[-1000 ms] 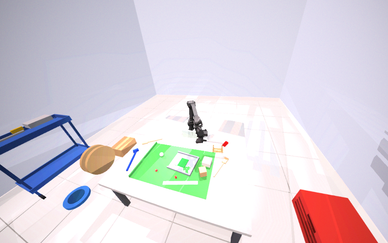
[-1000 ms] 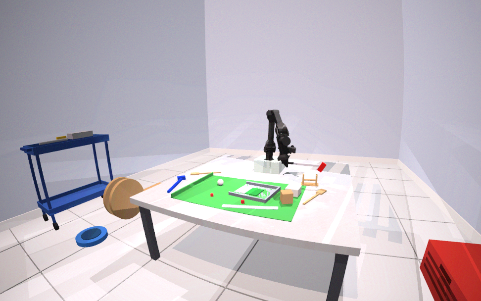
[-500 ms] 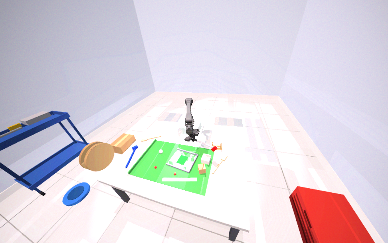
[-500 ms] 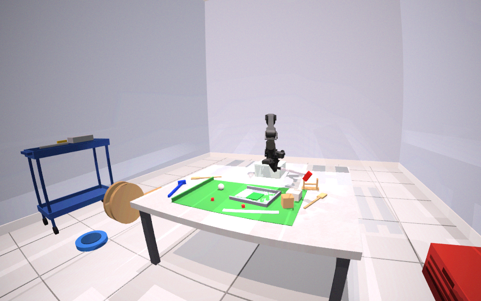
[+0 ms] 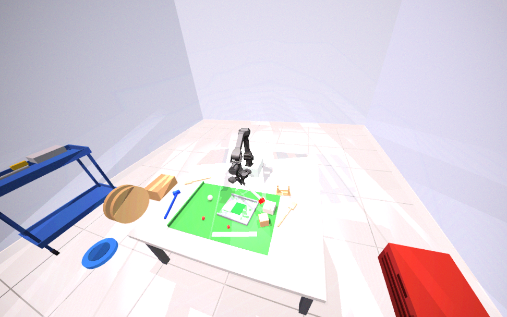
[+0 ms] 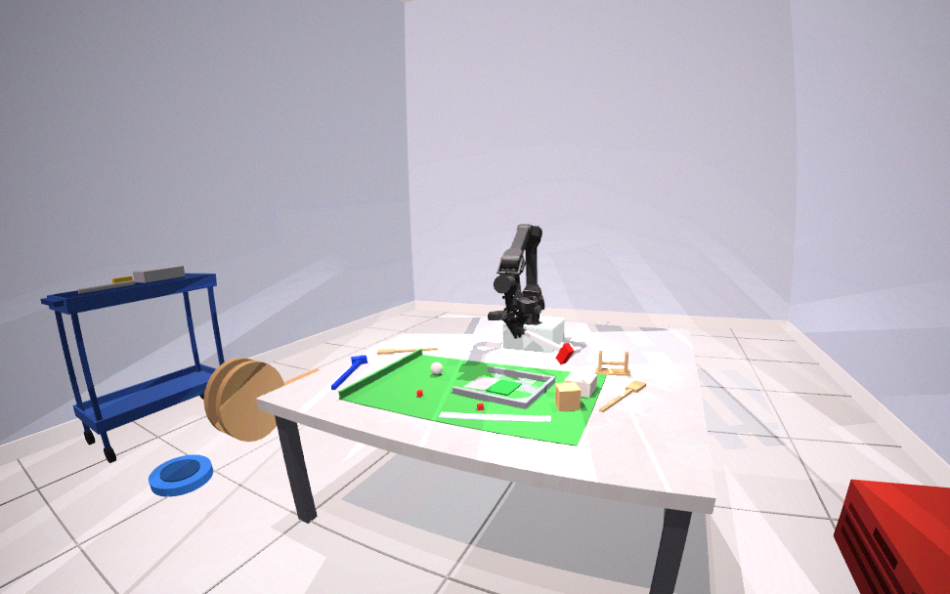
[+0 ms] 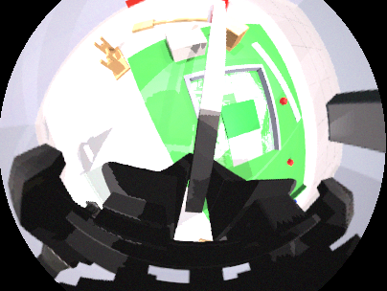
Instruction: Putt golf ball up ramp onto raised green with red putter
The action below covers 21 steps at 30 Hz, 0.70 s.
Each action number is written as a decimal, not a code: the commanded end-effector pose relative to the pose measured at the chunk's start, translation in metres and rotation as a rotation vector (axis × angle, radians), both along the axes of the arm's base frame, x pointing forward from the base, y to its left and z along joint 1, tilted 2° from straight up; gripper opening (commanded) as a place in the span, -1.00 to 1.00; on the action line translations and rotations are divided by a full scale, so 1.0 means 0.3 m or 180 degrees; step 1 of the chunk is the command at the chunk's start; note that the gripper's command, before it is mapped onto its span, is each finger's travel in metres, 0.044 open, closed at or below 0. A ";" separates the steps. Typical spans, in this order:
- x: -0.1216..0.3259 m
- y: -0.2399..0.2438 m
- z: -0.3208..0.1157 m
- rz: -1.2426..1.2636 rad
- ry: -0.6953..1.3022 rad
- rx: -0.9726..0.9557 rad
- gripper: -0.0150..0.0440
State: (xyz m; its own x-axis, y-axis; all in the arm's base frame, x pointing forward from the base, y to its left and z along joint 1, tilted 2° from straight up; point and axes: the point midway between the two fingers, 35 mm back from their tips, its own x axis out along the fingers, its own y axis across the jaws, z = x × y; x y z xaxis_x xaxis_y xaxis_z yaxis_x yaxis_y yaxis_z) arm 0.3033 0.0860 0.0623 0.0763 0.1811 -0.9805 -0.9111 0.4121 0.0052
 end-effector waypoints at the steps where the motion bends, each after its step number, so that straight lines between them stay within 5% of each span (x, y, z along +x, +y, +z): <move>1: 0.029 -0.084 0.017 -0.0215 -0.0043 -0.0027 -0.49; 21: 0.039 -0.480 0.029 -0.1607 0.0104 -0.0225 -0.49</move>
